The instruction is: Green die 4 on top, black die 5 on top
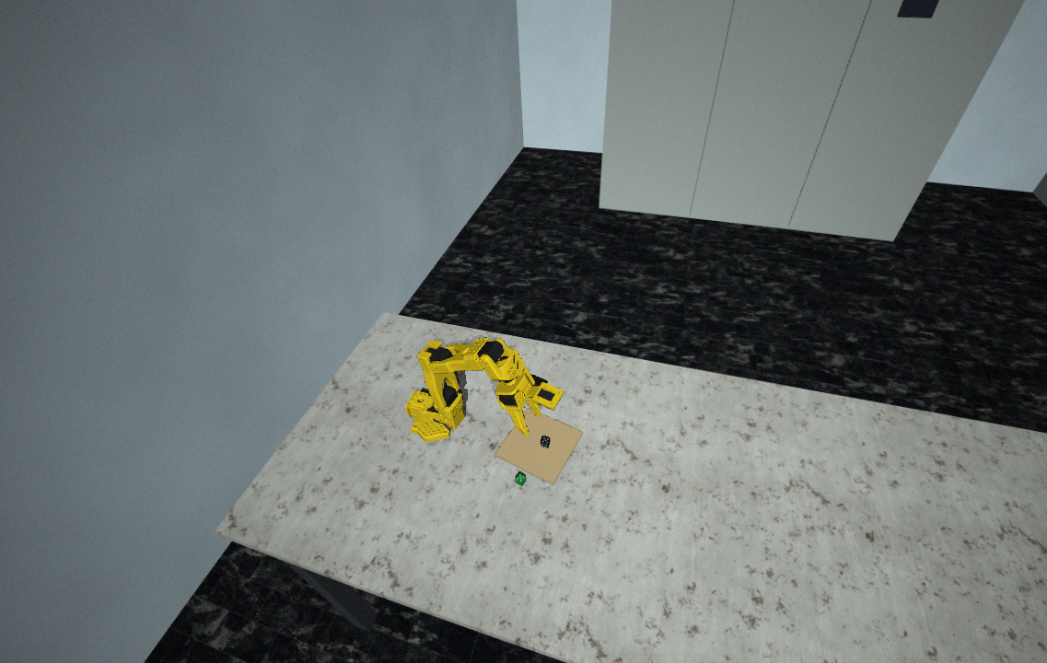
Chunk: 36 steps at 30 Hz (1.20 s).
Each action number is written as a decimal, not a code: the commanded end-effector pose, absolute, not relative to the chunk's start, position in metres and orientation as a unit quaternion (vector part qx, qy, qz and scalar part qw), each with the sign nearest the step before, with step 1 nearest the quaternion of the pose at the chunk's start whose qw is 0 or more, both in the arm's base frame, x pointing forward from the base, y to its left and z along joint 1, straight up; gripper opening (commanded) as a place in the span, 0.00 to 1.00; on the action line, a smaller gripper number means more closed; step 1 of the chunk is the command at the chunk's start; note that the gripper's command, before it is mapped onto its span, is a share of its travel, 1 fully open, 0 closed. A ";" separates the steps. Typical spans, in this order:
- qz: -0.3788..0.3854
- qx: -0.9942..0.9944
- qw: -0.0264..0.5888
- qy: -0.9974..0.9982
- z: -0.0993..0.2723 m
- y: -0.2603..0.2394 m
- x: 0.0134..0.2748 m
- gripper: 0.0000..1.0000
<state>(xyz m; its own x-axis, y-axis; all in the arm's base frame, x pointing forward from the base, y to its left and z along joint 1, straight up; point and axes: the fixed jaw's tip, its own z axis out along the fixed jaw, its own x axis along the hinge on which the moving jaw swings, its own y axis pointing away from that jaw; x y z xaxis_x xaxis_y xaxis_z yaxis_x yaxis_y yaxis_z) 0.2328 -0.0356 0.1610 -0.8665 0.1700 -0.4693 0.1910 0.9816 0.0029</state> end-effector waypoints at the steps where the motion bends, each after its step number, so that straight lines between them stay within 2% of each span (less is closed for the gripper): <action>1: -0.037 0.122 0.269 0.955 0.169 -0.054 0.230 0.25; 7: -0.047 0.152 0.265 0.951 0.165 -0.070 0.226 0.25; 19: -0.046 0.156 0.250 0.954 0.159 -0.073 0.227 0.25; 28: -0.026 0.160 0.144 0.976 0.113 -0.074 0.230 0.25; 30: -0.026 0.160 0.144 0.976 0.113 -0.074 0.230 0.25; 36: -0.011 0.161 0.062 0.985 0.077 -0.072 0.226 0.25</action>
